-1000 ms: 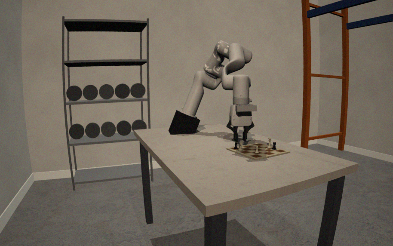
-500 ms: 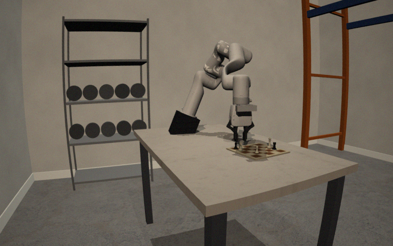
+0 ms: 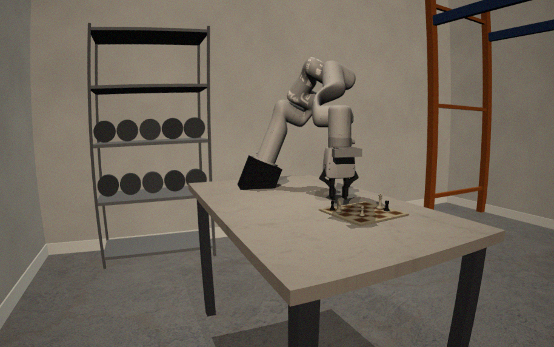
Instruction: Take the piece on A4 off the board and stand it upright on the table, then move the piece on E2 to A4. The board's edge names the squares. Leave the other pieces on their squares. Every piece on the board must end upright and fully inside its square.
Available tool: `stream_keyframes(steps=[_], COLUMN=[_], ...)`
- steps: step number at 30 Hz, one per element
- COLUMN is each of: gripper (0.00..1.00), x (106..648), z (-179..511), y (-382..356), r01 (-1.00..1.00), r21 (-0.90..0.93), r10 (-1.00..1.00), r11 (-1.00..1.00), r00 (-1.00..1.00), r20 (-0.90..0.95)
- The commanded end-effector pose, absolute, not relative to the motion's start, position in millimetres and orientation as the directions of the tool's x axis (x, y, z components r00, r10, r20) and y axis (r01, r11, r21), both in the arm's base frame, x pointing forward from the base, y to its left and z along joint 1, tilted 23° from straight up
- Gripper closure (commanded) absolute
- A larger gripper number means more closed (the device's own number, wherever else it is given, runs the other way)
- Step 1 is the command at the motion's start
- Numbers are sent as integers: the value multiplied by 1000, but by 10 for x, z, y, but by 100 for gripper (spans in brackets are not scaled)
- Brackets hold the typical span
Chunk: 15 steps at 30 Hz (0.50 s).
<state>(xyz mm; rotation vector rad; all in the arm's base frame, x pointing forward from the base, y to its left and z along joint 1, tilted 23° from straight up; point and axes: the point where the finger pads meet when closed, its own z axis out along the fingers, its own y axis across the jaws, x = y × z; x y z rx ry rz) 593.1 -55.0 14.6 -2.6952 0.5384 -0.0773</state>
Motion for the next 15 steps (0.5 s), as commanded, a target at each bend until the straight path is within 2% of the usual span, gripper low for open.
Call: stream_keyframes(steps=[1,15], gripper=[61,61], x=[5948,5964], z=[167,169], y=[-560,-562], r01=[-358,-358], r21=[-386,-386], r10=[-381,-381], r11=[-850,-850], r00=[924,924], r20=[-17,-17])
